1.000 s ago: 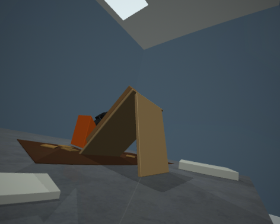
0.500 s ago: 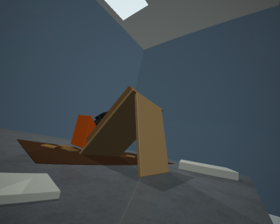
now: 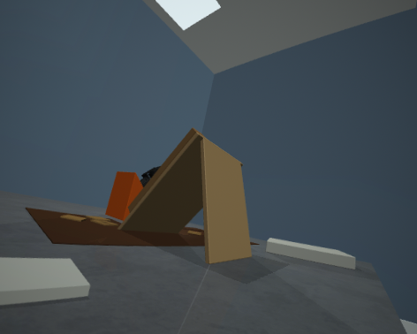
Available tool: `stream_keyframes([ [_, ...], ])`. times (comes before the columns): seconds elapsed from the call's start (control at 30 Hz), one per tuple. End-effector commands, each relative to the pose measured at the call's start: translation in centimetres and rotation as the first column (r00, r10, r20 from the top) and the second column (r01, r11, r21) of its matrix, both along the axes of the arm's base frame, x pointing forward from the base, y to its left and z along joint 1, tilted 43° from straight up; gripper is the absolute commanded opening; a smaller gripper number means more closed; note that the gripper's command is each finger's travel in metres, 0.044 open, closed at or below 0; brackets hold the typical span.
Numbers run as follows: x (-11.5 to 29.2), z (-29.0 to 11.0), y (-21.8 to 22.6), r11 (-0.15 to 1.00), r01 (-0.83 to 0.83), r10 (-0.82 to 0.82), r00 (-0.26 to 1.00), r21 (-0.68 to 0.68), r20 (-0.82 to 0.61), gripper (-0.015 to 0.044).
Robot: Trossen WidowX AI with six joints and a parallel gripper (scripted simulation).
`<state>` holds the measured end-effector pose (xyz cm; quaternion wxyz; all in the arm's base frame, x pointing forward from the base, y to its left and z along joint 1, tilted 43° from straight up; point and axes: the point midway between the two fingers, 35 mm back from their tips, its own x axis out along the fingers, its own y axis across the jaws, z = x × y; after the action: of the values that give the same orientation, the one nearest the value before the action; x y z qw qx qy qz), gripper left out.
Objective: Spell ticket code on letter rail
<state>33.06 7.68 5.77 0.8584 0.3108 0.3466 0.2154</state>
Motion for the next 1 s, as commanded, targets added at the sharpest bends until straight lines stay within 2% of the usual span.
stream_keyframes([
  [0.0,-0.1,-0.4,-0.1,1.0,-0.006,0.006,1.0,-0.001,-0.005,0.0],
  [0.97,0.3,-1.4,-1.2,1.0,-0.006,0.006,1.0,-0.002,-0.005,0.0],
])
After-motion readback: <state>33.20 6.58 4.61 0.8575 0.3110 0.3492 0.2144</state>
